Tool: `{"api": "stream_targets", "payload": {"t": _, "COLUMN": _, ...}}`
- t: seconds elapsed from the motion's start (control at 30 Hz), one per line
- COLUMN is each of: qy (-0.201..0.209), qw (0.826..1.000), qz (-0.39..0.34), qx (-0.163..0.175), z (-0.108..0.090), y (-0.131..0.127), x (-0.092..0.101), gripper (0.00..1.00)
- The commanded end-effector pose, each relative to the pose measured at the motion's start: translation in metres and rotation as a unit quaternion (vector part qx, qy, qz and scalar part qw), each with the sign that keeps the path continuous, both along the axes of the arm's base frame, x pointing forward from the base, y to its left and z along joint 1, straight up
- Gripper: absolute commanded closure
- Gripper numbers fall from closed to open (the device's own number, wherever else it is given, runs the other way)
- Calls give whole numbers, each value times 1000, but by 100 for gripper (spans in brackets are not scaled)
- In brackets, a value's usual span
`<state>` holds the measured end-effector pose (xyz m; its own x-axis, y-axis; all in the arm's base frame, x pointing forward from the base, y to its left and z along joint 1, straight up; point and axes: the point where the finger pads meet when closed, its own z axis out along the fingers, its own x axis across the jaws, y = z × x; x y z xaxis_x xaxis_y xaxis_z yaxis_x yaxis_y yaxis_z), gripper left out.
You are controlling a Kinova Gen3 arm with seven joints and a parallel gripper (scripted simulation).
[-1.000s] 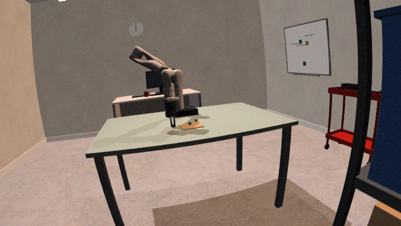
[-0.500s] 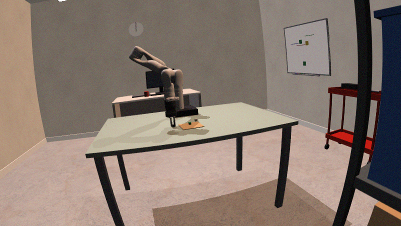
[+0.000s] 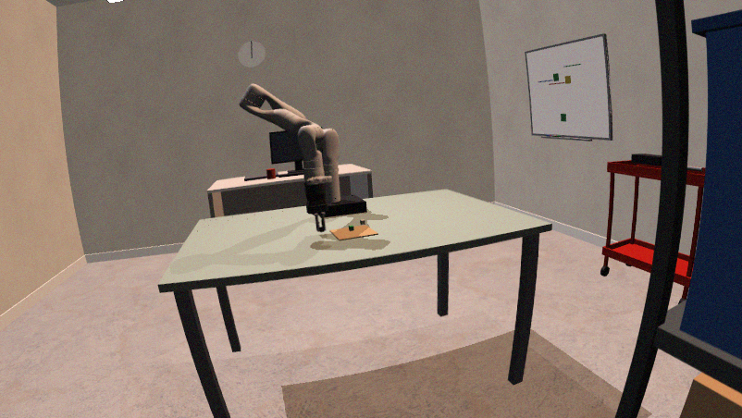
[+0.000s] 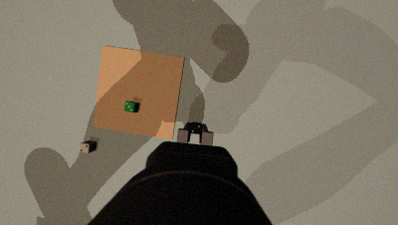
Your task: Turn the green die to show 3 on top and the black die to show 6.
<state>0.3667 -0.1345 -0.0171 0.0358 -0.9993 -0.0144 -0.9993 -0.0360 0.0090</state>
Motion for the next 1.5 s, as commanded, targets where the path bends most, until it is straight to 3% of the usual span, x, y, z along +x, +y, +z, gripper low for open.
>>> {"api": "stream_targets", "payload": {"t": 0.0, "qy": -4, "qw": 1000, "qz": -2, "qx": -4, "z": 15, "y": -4, "x": 3, "gripper": 66}}
{"api": "stream_targets", "payload": {"t": 0.37, "qy": -4, "qw": 1000, "qz": -2, "qx": -4, "z": 81, "y": -4, "x": 3, "gripper": 66}}
{"api": "stream_targets", "payload": {"t": 0.6, "qy": -4, "qw": 1000, "qz": -2, "qx": -4, "z": 89, "y": -4, "x": 3, "gripper": 66}}
{"api": "stream_targets", "payload": {"t": 1.47, "qy": -2, "qw": 1000, "qz": -25, "qx": -4, "z": 89, "y": 1, "x": 6, "gripper": 66}}
